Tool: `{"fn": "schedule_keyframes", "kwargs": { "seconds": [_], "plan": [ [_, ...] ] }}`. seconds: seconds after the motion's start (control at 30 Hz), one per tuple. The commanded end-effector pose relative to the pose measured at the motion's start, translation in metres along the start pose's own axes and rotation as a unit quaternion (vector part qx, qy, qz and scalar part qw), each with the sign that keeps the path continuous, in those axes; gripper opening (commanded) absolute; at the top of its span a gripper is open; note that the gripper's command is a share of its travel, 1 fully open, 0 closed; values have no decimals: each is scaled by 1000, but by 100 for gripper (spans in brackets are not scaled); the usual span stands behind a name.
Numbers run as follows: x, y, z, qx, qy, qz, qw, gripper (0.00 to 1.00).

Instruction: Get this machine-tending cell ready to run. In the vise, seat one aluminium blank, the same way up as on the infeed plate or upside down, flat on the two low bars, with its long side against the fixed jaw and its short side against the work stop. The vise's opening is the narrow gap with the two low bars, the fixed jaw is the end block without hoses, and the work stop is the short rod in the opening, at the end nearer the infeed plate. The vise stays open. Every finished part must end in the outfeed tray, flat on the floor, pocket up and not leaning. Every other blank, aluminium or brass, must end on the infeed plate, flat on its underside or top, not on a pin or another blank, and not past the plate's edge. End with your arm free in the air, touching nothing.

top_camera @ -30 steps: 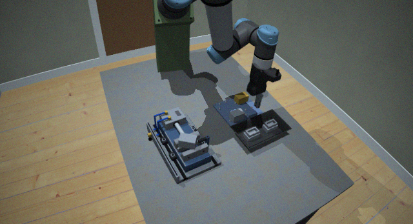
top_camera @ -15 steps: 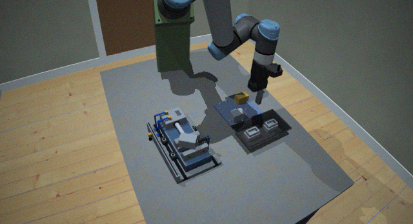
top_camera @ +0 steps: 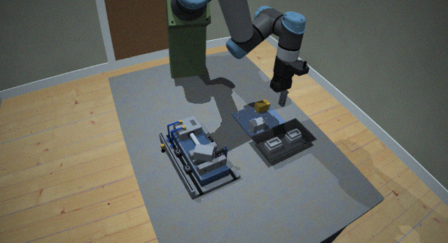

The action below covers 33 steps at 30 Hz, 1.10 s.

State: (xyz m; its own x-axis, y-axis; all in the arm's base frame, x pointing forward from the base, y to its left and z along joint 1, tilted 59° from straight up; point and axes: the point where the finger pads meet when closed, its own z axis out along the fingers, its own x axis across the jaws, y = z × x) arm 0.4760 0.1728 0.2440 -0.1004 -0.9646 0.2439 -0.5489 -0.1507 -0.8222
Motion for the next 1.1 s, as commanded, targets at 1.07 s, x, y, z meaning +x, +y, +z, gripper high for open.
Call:
{"fn": "schedule_keyframes", "kwargs": {
  "seconds": [1.07],
  "plan": [
    [23, 1, -11, -1, 0, 0, 1000, 0]
  ]
}}
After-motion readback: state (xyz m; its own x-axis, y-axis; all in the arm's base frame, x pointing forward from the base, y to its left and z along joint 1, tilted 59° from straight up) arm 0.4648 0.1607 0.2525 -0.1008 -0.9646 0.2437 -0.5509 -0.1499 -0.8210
